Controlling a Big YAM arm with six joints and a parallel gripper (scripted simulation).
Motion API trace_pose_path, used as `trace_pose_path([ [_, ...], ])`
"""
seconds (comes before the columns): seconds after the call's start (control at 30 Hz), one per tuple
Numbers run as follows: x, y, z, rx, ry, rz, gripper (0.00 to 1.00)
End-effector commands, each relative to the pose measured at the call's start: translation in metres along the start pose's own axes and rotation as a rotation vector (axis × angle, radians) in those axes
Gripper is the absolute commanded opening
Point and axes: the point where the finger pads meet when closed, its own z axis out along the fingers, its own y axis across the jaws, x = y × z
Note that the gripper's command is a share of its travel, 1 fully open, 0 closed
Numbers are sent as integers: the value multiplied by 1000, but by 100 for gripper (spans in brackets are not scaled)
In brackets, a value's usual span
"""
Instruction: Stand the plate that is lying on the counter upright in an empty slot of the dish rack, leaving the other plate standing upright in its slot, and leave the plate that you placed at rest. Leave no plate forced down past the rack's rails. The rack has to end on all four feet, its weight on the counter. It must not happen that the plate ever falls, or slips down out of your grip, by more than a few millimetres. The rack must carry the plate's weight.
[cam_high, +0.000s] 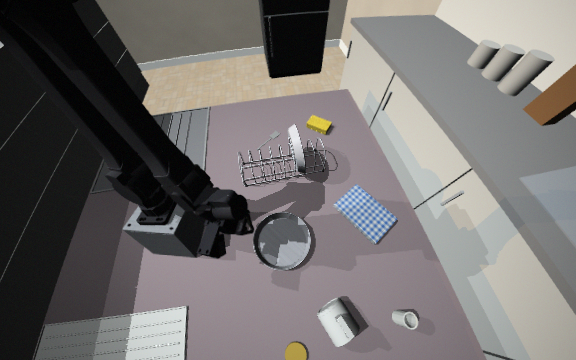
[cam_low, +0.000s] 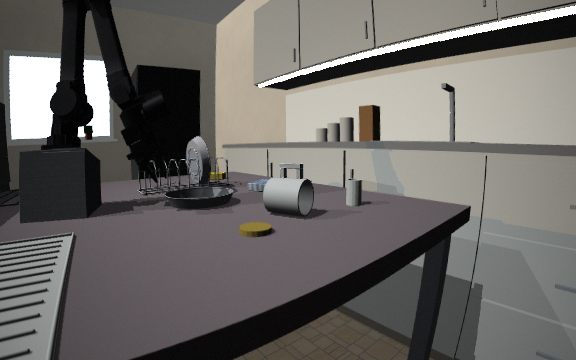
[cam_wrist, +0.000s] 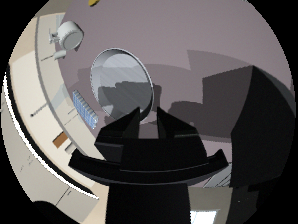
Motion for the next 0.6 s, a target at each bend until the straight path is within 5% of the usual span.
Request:
trace_pose_path([
  [0.0,2,-5,8,7,2,5,26],
  [0.57,2,-10,15,14,2,6,26],
])
